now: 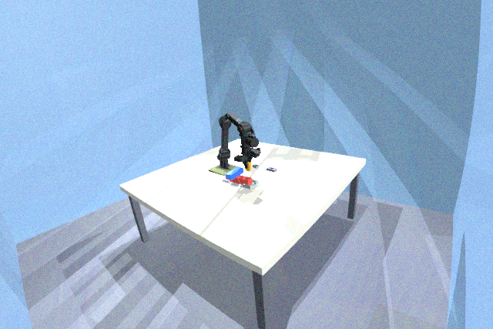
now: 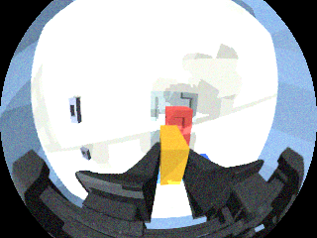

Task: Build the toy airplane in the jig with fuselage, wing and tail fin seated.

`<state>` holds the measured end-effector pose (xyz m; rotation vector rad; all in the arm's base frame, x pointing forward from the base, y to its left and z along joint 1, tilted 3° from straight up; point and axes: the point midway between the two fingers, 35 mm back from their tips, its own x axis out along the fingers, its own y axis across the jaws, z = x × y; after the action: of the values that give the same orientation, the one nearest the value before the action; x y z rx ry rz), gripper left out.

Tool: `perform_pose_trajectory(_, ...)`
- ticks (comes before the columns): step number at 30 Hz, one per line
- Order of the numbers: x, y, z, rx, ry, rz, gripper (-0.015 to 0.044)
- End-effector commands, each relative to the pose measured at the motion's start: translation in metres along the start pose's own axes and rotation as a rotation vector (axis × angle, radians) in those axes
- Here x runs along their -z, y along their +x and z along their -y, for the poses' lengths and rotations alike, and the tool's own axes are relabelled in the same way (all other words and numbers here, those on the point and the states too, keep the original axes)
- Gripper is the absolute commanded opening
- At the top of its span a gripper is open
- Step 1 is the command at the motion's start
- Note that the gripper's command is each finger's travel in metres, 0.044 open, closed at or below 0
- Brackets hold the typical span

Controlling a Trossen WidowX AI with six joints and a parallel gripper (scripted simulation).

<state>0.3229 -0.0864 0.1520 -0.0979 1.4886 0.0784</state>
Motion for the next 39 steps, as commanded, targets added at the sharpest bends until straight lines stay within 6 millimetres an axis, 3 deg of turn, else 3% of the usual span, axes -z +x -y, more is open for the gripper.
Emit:
perform_pose_trajectory(1, -0.001, 0.002, 0.013, -0.003, -0.019, 0.006, 0.0000)
perform_pose_trajectory(7, 0.001, 0.004, 0.027, -0.002, -0.034, 0.005, 0.0000)
perform_pose_trajectory(10, 0.001, 0.004, 0.027, -0.002, -0.034, 0.005, 0.0065)
perform_pose_trajectory(33, 0.000, 0.004, 0.026, -0.002, -0.034, 0.005, 0.0065)
perform_pose_trajectory(39, -0.001, 0.013, 0.026, -0.002, -0.034, 0.005, 0.0065)
